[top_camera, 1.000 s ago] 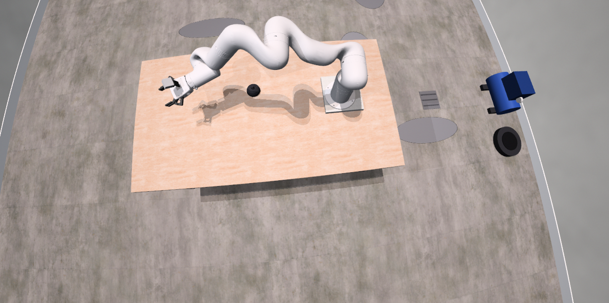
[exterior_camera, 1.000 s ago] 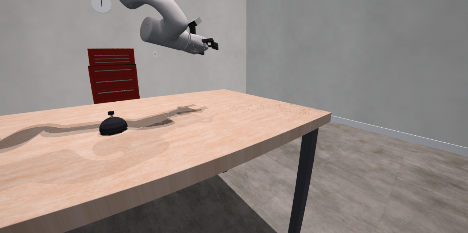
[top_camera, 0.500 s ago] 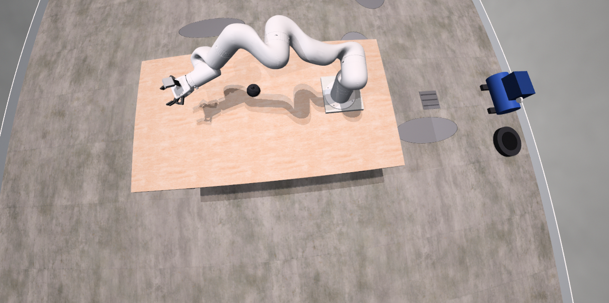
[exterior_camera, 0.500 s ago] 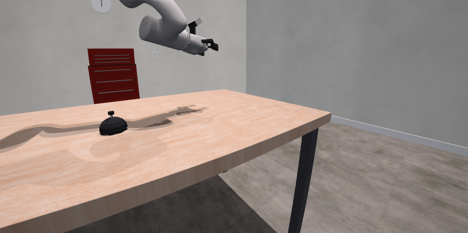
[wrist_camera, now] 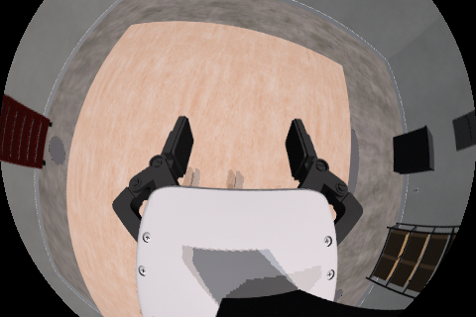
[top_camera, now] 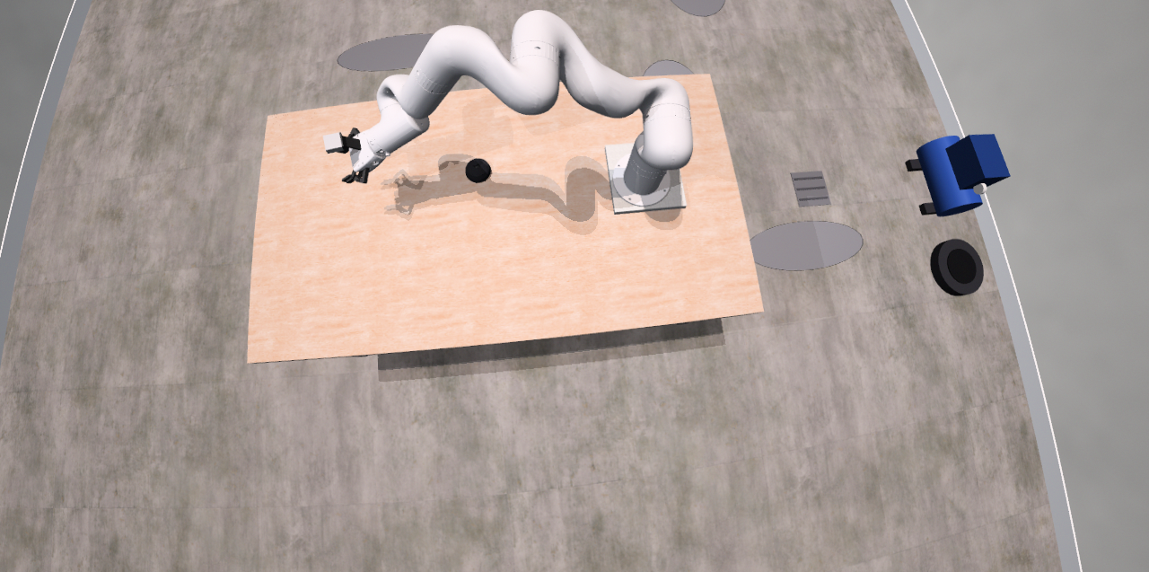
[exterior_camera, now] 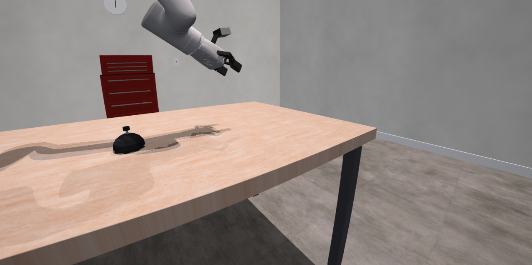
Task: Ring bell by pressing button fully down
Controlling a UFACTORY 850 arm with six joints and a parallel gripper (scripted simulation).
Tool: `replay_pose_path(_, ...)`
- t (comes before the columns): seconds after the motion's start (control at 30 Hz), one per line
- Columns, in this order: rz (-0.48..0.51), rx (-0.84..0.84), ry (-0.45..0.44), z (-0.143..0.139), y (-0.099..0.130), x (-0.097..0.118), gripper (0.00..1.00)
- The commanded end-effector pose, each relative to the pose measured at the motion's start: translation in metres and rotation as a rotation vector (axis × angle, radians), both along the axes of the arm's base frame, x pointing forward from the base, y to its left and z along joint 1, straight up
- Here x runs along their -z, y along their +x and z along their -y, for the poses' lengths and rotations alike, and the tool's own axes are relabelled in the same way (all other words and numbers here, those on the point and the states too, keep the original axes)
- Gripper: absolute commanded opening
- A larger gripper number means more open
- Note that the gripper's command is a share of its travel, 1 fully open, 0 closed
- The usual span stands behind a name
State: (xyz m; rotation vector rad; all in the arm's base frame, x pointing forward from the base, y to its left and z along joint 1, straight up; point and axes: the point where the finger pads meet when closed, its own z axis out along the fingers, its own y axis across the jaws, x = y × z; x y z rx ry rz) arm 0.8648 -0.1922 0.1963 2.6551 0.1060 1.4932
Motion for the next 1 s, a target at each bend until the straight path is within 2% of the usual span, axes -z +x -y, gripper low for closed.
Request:
replay_pose_path(0.0,-0.139,0.087,0.017,0.015,-0.04,0.016,1.0)
replay_pose_path(0.3,-0.368,0.203,0.071,0.025,-0.116,0.042,1.0)
replay_pose_path(0.37,-0.368,0.203,0.071,0.025,-0.116,0.042,1.0)
replay_pose_path(0.4,-0.436,0.234,0.091,0.025,-0.141,0.049,1.0)
replay_pose_path(0.73,-0.652,0.323,0.162,0.017,-0.222,0.063,1.0)
replay_pose_path(0.8,-0.67,0.33,0.169,0.016,-0.229,0.064,1.0)
replay_pose_path(0.83,-0.718,0.348,0.187,0.012,-0.248,0.065,1.0)
replay_pose_path(0.87,-0.737,0.354,0.195,0.011,-0.256,0.066,1.0)
replay_pose_path(0.93,-0.737,0.354,0.195,0.011,-0.256,0.066,1.0)
replay_pose_path(0.97,-0.798,0.375,0.22,0.005,-0.28,0.067,1.0)
